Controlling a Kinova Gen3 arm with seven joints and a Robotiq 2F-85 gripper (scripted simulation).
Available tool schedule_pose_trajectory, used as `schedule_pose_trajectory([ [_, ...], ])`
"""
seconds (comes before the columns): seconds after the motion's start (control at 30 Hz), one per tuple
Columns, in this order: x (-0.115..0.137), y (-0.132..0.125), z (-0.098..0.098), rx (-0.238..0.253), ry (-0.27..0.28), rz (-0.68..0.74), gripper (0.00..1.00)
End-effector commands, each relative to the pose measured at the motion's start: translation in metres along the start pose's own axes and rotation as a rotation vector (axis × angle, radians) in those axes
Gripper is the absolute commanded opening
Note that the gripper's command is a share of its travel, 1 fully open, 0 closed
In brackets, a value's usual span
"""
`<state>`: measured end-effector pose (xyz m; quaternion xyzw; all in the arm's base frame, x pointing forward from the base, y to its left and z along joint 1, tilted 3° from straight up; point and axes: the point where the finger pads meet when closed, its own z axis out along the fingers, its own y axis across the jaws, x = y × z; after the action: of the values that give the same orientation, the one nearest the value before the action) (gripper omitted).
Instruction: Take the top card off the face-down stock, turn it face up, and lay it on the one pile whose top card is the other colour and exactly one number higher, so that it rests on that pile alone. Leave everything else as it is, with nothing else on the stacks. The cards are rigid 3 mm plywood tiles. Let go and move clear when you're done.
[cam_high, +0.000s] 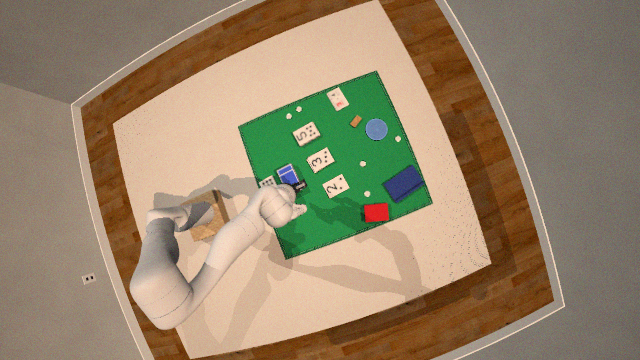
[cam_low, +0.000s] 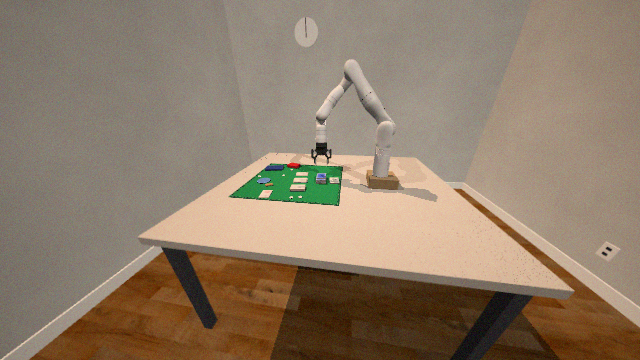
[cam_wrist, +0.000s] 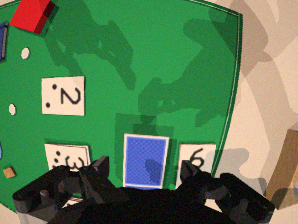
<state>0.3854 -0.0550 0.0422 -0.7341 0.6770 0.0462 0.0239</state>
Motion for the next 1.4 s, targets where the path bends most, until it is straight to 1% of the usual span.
schedule_pose_trajectory([
  [0.0, 0.0114, 0.0017, 0.0010, 0.000, -0.037, 0.031, 0.85],
  [0.23, 0.0132, 0.0017, 0.0011, 0.000, -0.138, 0.031, 0.85],
  [0.3, 0.0132, 0.0017, 0.0011, 0.000, -0.138, 0.031, 0.85],
  [0.47, 0.0141, 0.0017, 0.0013, 0.000, -0.195, 0.031, 0.85],
  [0.6, 0.0146, 0.0016, 0.0012, 0.001, -0.223, 0.031, 0.85],
  [0.73, 0.0148, 0.0016, 0.0011, 0.001, -0.234, 0.030, 0.85],
  [1.07, 0.0149, 0.0016, 0.0017, 0.001, -0.235, 0.030, 0.85],
  [1.37, 0.0163, 0.0015, 0.0101, 0.001, -0.235, 0.030, 0.85],
])
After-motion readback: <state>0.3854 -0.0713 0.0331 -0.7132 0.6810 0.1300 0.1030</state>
